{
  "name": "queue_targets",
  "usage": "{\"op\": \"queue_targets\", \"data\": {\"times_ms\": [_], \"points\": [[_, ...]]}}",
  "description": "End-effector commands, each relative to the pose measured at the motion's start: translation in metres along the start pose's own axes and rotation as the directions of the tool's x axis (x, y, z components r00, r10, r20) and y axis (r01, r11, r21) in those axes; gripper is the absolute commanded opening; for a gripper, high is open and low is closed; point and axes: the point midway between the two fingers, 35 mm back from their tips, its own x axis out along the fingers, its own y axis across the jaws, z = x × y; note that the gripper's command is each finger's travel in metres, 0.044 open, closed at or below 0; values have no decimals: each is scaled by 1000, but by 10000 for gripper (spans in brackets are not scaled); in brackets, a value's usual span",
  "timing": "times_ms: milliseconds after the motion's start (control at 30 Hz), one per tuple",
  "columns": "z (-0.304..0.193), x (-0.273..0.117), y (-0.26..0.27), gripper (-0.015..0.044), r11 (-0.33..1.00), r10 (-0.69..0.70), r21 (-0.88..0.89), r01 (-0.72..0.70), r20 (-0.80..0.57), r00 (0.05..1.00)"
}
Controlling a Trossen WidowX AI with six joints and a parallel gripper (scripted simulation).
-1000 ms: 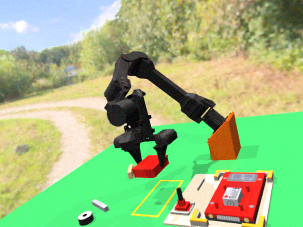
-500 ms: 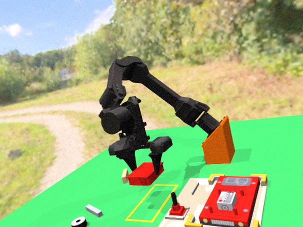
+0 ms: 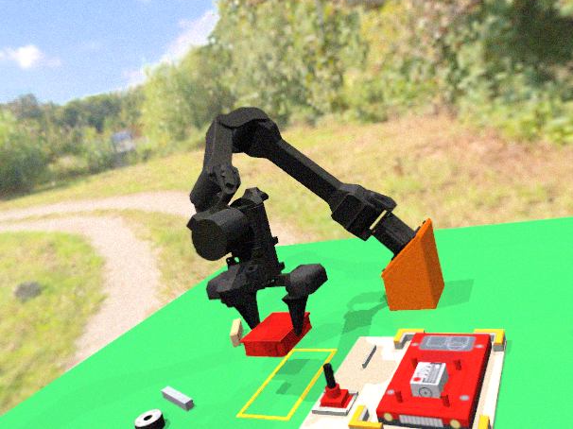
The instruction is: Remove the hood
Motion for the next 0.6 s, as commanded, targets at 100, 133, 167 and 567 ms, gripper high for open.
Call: {"op": "queue_targets", "data": {"times_ms": [100,133,167,567], "points": [[-1,5,0,0,1000,-3,-9,3,-3,1000],[-1,6,0,0,1000,-3,-9,3,-3,1000],[-1,6,0,0,1000,-3,-9,3,-3,1000],[-1,14,0,0,1000,-4,-9,4,-3,1000]]}}
